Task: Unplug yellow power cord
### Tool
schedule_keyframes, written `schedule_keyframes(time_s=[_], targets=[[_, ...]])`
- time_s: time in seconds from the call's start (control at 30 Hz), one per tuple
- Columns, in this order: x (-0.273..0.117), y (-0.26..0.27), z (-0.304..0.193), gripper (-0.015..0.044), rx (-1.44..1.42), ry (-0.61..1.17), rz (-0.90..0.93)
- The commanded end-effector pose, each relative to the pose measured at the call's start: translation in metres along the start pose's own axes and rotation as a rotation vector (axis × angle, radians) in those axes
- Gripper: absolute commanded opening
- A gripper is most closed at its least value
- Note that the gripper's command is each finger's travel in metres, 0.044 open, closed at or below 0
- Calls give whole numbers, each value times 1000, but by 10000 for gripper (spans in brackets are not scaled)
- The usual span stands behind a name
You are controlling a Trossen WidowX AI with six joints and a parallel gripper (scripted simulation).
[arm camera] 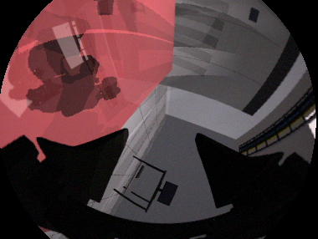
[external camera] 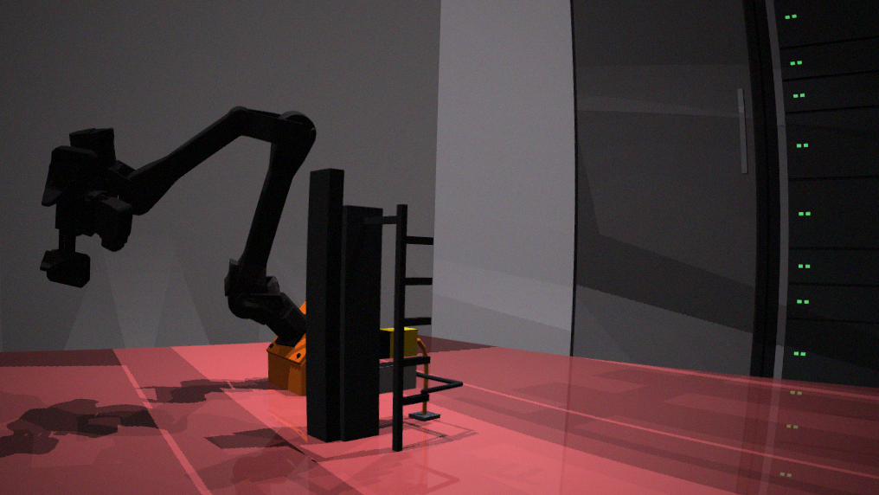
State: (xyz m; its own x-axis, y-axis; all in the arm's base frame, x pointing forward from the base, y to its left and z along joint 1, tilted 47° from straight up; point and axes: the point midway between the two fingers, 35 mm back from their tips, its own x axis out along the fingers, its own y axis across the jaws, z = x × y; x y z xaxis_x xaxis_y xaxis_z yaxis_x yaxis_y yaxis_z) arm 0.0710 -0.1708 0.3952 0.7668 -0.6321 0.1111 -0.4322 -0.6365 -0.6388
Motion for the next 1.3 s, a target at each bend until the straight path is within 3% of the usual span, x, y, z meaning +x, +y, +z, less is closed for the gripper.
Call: schedule_keyframes(time_s=[0.0, 0.27, 0.77, 1.27], targets=[[0, 0, 0, 374, 3, 0, -1], [20, -2, -5, 164, 216, -27, -76], [72, -8, 4, 160, 651, -152, -155], [129, -24, 44, 160, 1046, -336, -116]])
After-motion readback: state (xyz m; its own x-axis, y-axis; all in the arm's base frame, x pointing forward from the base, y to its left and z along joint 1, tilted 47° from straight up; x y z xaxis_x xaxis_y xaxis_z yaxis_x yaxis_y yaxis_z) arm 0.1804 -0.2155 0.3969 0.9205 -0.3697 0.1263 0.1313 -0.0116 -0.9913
